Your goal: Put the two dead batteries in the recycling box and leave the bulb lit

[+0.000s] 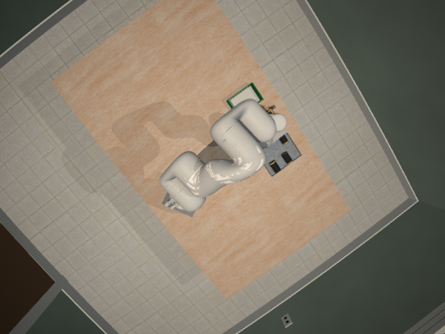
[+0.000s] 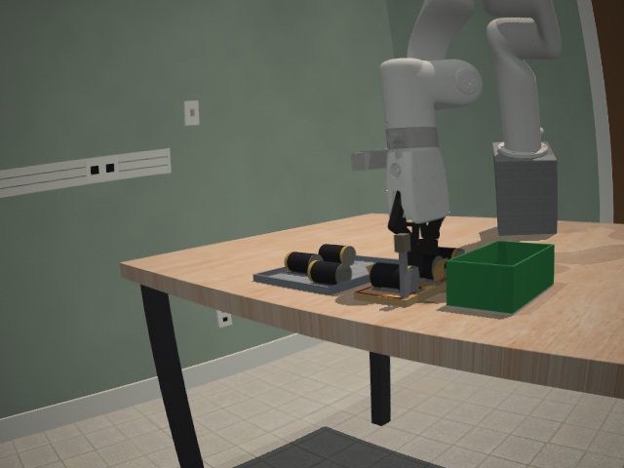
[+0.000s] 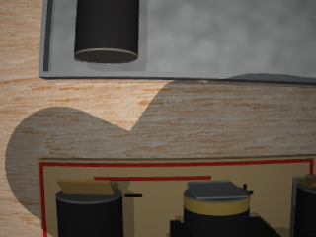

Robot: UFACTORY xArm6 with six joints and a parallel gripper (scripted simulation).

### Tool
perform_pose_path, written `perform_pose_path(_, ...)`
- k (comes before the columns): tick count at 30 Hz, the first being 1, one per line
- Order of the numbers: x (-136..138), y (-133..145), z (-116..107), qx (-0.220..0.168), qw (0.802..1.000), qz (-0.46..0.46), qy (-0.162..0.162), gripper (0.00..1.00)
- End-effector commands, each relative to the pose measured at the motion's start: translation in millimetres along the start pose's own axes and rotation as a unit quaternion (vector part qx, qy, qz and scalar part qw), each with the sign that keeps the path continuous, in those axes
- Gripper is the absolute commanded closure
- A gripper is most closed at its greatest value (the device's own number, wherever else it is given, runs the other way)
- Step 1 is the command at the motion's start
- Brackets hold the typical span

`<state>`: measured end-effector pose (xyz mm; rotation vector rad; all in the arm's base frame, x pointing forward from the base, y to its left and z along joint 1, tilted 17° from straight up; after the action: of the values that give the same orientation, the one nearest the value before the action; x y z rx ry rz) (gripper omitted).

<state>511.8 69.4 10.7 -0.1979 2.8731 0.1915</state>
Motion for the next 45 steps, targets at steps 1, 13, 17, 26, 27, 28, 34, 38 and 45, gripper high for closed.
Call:
perform_pose_path(1, -1.8, 0.1, -0.3, 0.000, 1.000, 0.000, -0.002, 0.72)
perform_pose_path(13, -1.8, 0.1, -0.3, 0.000, 1.000, 0.000, -0.002, 0.49)
perform_pose_path(17, -1.8, 0.1, -0.3, 0.000, 1.000, 0.000, -0.002, 0.49)
perform_pose_path(26, -1.8, 0.1, -0.3, 0.000, 1.000, 0.000, -0.002, 0.49)
perform_pose_path(27, -1.8, 0.1, -0.3, 0.000, 1.000, 0.000, -0.002, 0.49)
perform_pose_path(28, -1.8, 0.1, -0.3, 0.000, 1.000, 0.000, -0.002, 0.49)
perform_pose_path(34, -1.8, 0.1, -0.6, 0.000, 1.000, 0.000, -0.002, 0.49)
perform_pose_path(38, -1.8, 0.1, -6.3, 0.000, 1.000, 0.000, -0.002, 0.49)
perform_pose_path(45, -1.7, 0.1, -34.9, 0.000, 1.000, 0.000, -0.002, 0.49)
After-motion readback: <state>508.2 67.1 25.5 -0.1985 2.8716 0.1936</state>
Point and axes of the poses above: the point where the finger pads meet when closed, its own z axis out along the fingers, its own x axis across the jaws, y = z × x, the point moved 2 cm from there along -z, back along the fingers, and after that the axes turned 4 degrees about -z, right-handed, at the moved point
